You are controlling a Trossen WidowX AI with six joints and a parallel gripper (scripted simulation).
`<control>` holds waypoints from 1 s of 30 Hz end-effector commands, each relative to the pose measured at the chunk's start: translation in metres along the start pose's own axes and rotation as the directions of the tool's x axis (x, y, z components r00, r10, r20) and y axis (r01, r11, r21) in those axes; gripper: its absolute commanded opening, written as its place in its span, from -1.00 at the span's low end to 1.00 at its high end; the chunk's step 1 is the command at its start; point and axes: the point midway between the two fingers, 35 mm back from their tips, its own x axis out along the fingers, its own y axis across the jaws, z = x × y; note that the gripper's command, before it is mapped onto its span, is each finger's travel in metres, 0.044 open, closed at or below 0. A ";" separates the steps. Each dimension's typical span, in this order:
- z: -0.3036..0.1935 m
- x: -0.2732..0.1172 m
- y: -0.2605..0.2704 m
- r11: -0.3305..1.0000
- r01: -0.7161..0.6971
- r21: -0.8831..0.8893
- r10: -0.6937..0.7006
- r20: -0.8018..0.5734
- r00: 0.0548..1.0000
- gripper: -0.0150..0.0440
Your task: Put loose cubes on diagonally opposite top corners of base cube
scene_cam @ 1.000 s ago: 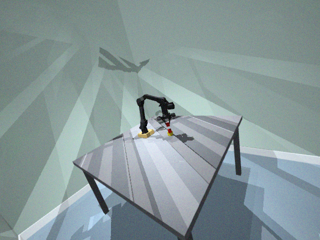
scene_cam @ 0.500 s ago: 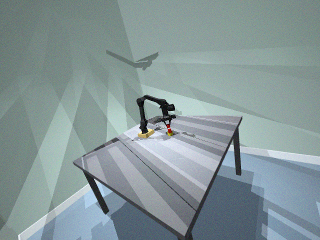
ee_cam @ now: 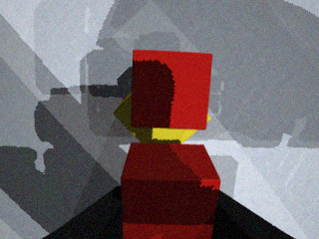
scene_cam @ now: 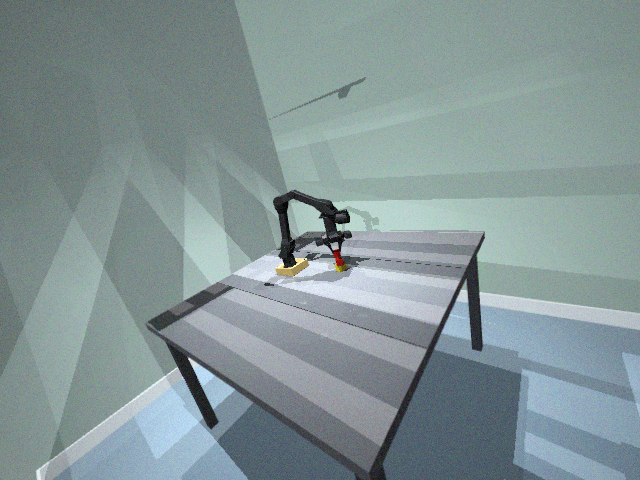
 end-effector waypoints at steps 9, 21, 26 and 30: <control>0.000 0.024 0.002 1.000 -0.004 0.003 0.004 -0.005 1.000 -0.14; 0.000 0.028 0.002 1.000 -0.004 0.003 0.004 -0.005 1.000 -0.14; 0.000 0.029 0.002 1.000 -0.004 0.003 0.004 -0.005 1.000 -0.14; 0.000 0.029 0.002 1.000 -0.004 0.003 0.004 -0.005 1.000 -0.14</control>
